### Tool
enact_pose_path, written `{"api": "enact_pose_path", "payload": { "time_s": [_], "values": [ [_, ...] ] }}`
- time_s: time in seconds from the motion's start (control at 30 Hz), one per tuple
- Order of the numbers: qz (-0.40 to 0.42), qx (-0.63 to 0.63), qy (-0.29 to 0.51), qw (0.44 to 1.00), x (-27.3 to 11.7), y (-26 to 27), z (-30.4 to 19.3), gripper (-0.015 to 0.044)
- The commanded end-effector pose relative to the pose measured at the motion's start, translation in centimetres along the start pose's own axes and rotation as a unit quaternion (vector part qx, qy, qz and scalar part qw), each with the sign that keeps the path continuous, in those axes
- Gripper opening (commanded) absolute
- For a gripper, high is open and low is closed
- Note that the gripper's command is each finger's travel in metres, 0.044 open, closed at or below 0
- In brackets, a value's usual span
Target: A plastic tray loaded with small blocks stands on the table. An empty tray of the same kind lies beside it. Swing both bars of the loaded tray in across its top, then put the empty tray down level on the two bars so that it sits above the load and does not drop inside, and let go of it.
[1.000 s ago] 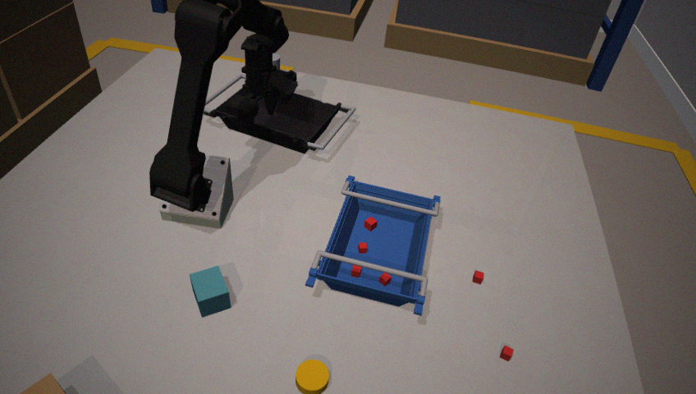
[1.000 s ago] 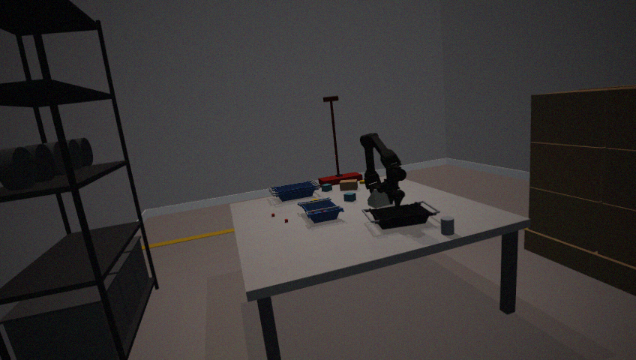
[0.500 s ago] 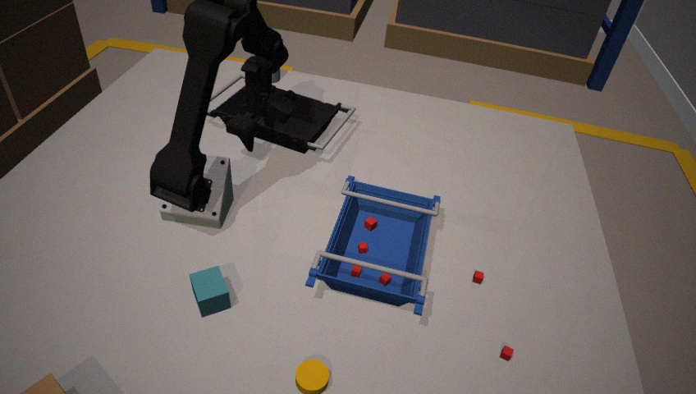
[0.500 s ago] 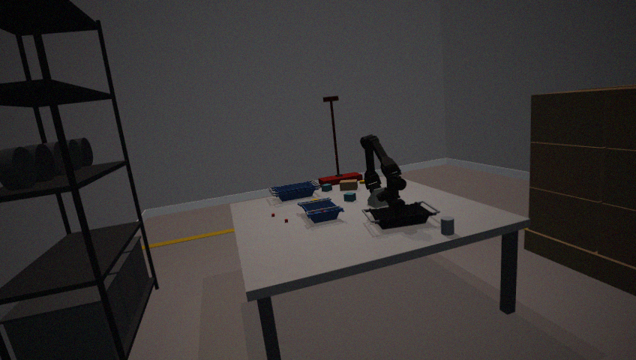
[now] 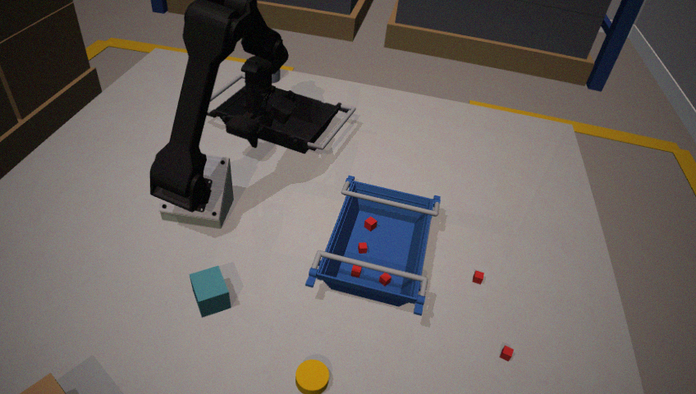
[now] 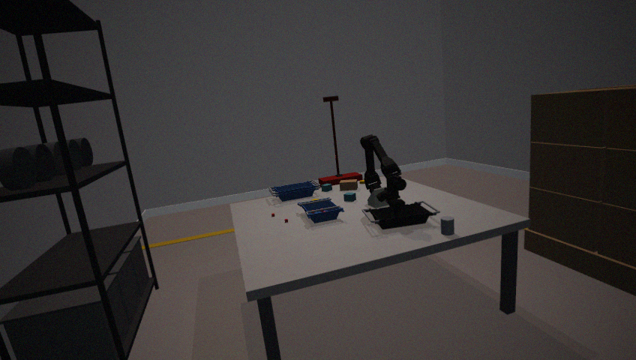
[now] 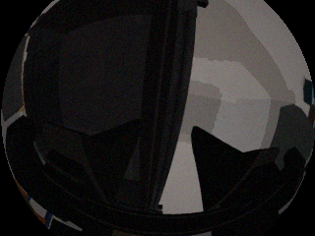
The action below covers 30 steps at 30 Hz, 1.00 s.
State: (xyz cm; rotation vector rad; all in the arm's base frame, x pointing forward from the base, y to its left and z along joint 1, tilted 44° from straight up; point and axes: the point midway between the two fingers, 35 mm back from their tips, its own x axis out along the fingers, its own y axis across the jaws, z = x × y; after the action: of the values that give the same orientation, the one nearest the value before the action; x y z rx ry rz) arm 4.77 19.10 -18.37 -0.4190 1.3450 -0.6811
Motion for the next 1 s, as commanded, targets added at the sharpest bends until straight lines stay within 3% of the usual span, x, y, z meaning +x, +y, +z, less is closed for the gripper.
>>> {"api": "enact_pose_path", "payload": {
  "time_s": [0.0, 0.97],
  "values": [
    [0.001, -0.002, -0.003, 1.0, 0.04, 0.03, 0.08, 0.0209],
    [0.001, -0.002, -0.002, 1.0, -0.56, 0.11, 0.07, 0.0016]
  ]
}}
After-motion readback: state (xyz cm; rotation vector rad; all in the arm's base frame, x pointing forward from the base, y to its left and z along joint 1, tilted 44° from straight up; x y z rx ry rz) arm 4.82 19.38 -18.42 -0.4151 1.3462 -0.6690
